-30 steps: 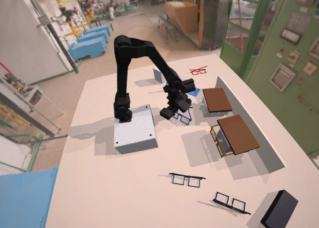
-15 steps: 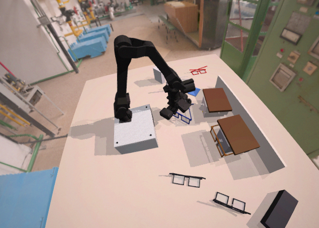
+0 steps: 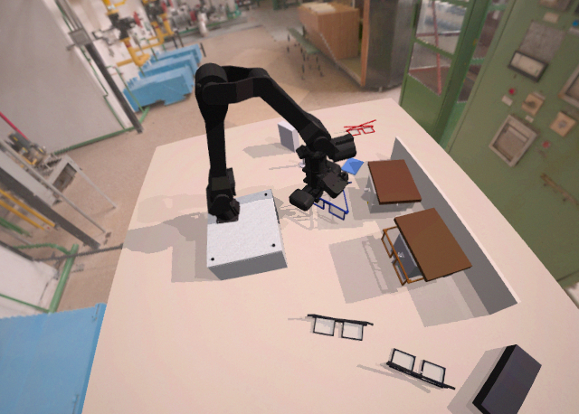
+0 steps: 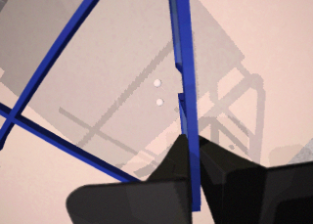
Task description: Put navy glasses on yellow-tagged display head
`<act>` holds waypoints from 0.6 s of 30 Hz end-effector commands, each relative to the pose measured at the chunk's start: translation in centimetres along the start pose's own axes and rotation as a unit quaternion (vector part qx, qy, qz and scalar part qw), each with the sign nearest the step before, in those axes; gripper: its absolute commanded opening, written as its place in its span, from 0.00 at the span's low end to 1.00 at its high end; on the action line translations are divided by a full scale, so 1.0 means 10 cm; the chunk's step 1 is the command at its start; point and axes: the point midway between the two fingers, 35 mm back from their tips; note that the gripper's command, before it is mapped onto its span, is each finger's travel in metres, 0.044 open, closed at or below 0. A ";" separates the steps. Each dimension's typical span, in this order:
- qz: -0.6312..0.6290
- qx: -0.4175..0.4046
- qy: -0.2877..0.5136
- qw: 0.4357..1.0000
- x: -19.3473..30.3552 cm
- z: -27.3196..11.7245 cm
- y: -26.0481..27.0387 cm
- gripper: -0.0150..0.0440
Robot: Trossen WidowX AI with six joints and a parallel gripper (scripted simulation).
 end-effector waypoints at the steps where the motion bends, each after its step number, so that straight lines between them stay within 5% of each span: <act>1: 0.003 -0.007 -0.004 1.000 -0.02 -0.30 0.03 0.25; 8: 0.003 -0.007 -0.003 1.000 -0.01 -0.71 0.02 0.25; 18: 0.003 -0.008 -0.003 1.000 0.03 -0.73 0.10 0.25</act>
Point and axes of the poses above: the point midway between the two fingers, 35 mm back from their tips, its own z axis out along the fingers, its own y axis across the jaws, x = y × z
